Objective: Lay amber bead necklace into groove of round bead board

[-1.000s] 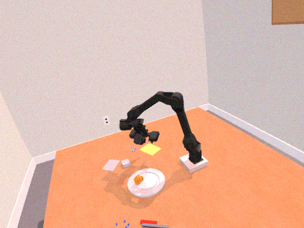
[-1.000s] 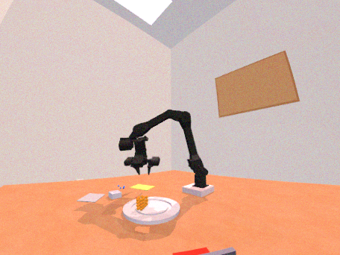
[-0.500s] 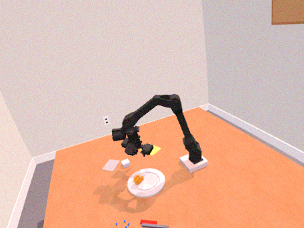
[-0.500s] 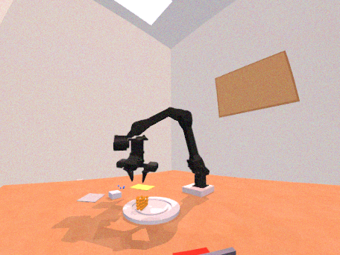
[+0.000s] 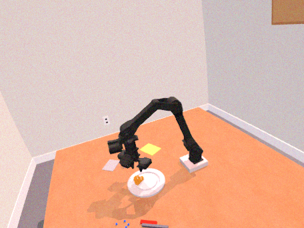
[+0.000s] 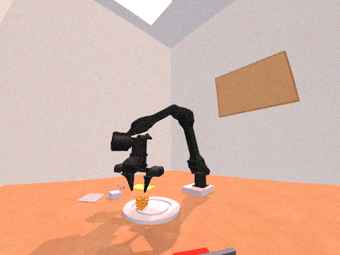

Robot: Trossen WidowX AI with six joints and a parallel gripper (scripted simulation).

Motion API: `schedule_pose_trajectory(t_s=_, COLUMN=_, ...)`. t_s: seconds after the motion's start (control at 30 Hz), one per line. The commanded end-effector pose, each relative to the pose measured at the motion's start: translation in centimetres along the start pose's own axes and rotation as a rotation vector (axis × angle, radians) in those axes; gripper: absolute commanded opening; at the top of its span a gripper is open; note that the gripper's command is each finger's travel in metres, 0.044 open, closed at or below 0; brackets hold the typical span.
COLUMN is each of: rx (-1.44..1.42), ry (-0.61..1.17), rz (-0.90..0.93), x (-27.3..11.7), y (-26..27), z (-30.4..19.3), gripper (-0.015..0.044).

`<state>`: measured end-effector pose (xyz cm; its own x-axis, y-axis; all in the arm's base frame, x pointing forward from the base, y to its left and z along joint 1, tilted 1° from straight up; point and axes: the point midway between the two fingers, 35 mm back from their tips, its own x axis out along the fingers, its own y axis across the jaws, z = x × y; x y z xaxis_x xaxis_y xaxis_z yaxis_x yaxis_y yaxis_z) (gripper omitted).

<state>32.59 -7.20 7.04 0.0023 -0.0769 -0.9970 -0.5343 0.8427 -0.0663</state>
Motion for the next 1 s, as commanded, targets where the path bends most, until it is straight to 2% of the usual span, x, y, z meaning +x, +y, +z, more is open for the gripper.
schedule_pose_trajectory(t_s=0.0, rx=0.023, ry=-0.053, rz=0.033, x=-0.2, y=2.3, z=2.9, gripper=0.025)
schedule_pose_trajectory(t_s=0.97, rx=0.024, ry=-0.059, rz=0.035, x=2.6, y=2.6, z=3.4, gripper=0.025)
